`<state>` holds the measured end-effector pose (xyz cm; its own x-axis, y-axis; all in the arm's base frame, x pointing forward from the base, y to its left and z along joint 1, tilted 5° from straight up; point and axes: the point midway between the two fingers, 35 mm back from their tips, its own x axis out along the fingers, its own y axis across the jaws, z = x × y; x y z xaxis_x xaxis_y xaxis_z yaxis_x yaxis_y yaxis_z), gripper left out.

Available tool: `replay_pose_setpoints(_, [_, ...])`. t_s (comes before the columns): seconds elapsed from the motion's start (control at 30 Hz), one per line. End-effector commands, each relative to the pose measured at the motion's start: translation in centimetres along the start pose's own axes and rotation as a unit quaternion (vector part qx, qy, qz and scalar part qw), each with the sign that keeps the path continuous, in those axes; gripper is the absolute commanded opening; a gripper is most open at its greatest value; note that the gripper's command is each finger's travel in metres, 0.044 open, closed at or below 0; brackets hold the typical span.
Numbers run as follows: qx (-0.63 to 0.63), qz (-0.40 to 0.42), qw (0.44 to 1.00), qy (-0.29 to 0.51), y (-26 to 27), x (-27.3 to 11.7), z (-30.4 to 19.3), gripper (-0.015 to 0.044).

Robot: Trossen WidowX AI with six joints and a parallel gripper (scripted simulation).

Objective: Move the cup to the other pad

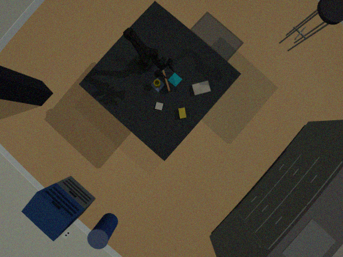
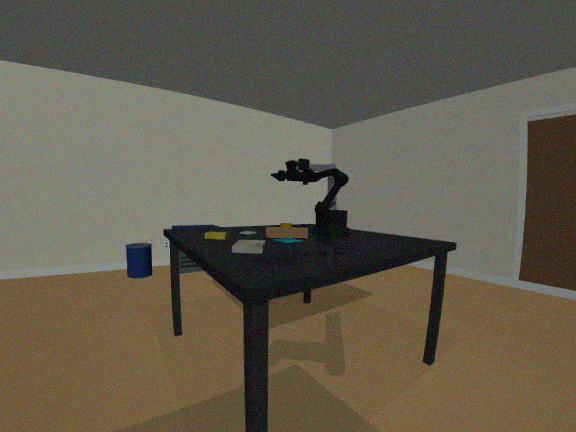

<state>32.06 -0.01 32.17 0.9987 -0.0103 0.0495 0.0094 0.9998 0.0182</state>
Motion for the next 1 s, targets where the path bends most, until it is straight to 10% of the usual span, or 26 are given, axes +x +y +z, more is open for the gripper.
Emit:
replay_pose_setpoints(0.0, [0.007, -0.001, 1.000, 0.009, -0.1, 0.1, -0.4, 0.0374])
replay_pose_setpoints(0.27, [0.289, -0.160, 0.880, 0.341, -4.5, -1.4, -14.8, 0.0167])
replay_pose_setpoints(0.6, [0.495, -0.458, 0.519, 0.525, -7.1, -11.9, -22.5, 0.0167])
replay_pose_setpoints(0.97, [0.497, -0.465, 0.509, 0.527, -7.0, -12.2, -22.5, 0.0167])
